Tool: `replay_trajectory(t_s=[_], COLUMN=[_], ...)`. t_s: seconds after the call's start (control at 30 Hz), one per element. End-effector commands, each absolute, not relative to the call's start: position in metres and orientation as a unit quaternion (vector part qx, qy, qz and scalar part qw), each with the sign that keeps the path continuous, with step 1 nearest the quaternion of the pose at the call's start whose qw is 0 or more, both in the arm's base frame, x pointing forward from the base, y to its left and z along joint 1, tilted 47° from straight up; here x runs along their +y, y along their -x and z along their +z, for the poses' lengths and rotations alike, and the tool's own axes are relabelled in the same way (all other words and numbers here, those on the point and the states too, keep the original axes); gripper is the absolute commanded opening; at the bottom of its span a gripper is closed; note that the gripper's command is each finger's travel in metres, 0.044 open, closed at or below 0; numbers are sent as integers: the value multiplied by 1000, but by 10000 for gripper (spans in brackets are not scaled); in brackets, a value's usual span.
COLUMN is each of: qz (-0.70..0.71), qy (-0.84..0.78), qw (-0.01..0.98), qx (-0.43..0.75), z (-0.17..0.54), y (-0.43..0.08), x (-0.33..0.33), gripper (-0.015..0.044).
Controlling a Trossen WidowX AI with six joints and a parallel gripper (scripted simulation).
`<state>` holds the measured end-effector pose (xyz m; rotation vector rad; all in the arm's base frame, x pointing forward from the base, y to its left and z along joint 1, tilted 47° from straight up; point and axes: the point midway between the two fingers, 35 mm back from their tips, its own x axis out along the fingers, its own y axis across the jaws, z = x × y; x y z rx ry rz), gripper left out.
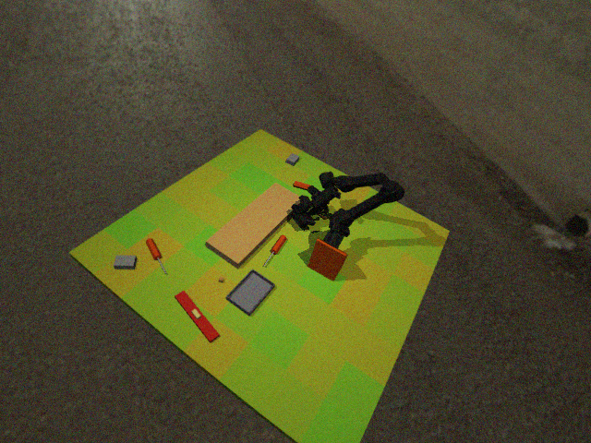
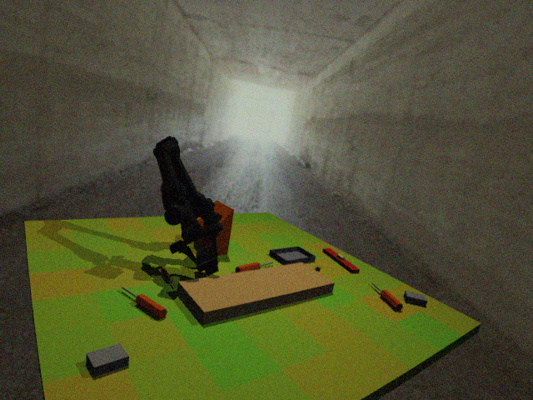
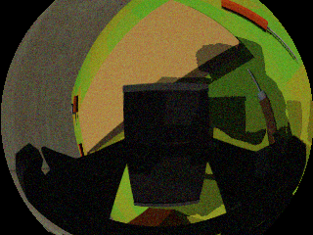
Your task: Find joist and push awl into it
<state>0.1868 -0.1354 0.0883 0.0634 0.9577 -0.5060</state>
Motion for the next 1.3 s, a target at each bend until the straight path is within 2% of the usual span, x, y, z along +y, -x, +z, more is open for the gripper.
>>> replay_trajectory(t_s=[0.0, 1.27], qz=[-230, -164], qy=[-34, -88], qw=[859, 872], qx=[456, 453], z=[89, 87], y=[-188, -186], x=[-134, -137], gripper=[0, 0])
